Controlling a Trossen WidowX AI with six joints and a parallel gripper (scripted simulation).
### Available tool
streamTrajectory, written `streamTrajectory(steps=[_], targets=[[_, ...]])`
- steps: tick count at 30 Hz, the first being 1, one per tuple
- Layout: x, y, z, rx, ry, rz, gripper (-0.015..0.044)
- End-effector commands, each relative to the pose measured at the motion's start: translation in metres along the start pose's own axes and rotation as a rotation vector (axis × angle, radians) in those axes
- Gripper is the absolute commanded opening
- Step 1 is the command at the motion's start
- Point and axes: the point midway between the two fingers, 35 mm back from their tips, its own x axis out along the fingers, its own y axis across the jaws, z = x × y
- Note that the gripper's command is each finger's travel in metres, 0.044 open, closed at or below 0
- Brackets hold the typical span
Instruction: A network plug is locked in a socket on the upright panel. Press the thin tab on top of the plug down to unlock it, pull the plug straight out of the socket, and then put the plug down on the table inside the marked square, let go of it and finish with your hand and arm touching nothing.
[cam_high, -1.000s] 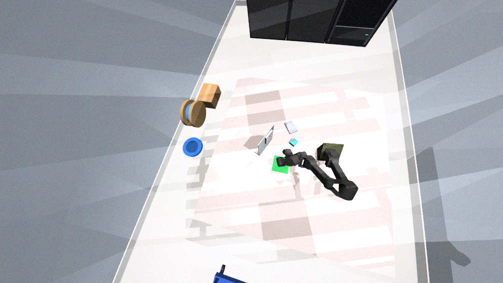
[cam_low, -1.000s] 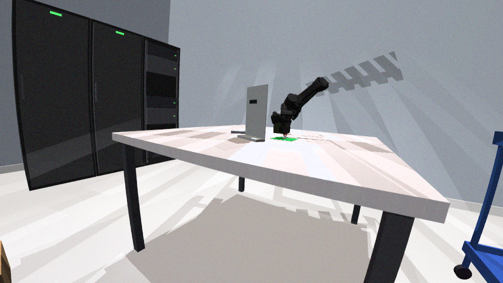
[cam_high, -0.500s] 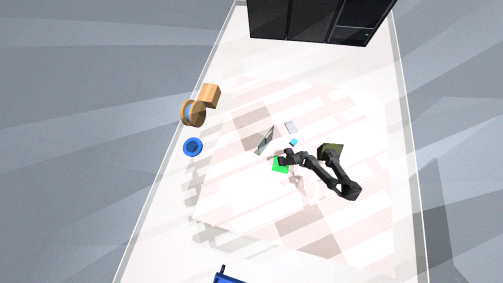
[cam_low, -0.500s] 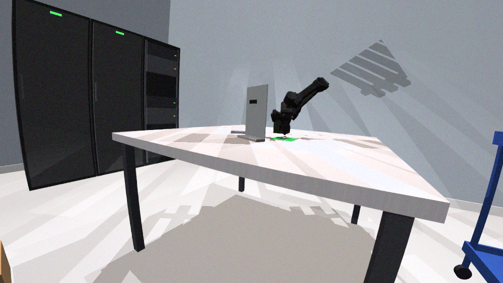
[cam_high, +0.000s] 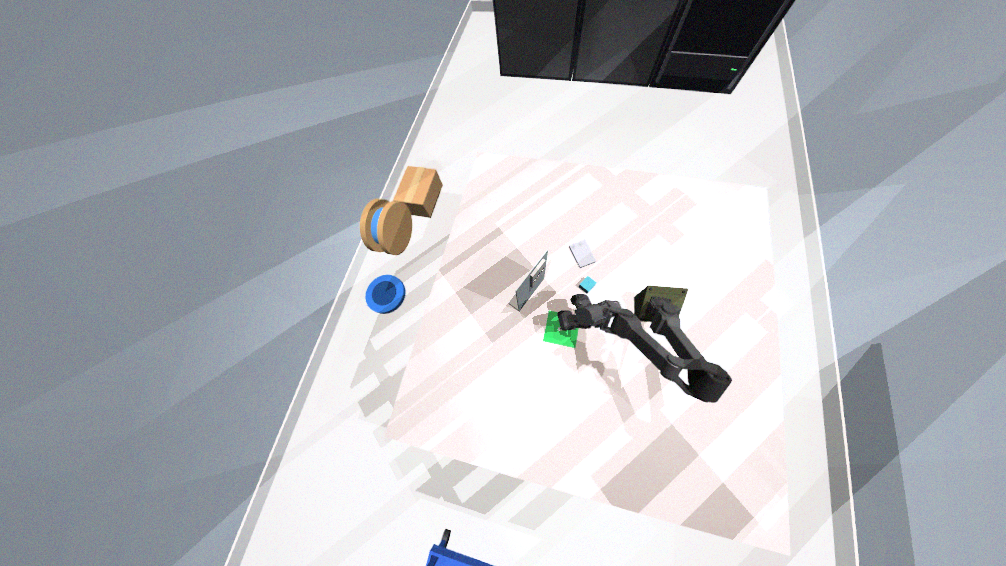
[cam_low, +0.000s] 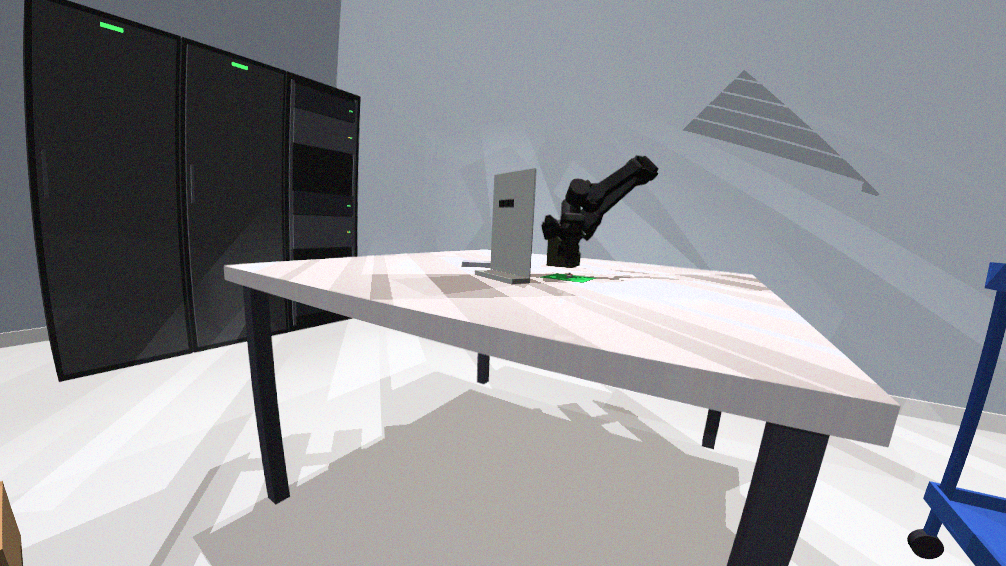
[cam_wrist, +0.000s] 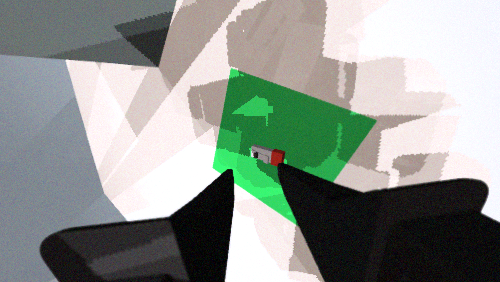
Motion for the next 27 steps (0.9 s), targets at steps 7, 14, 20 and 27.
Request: streamTrajectory(steps=[7,14,20,27], targets=[[-0.009,0.009,0.002,-0.010,-0.001,-0.001,0.0156],[-0.015,0.013,0.003,-0.011,-0.003,-0.004,0.0156],[-0.021,0.017,0.004,-0.012,-0.005,-0.006,0.0156],[-0.027,0.022,0.005,-0.012,-0.005,-0.007,0.0156]])
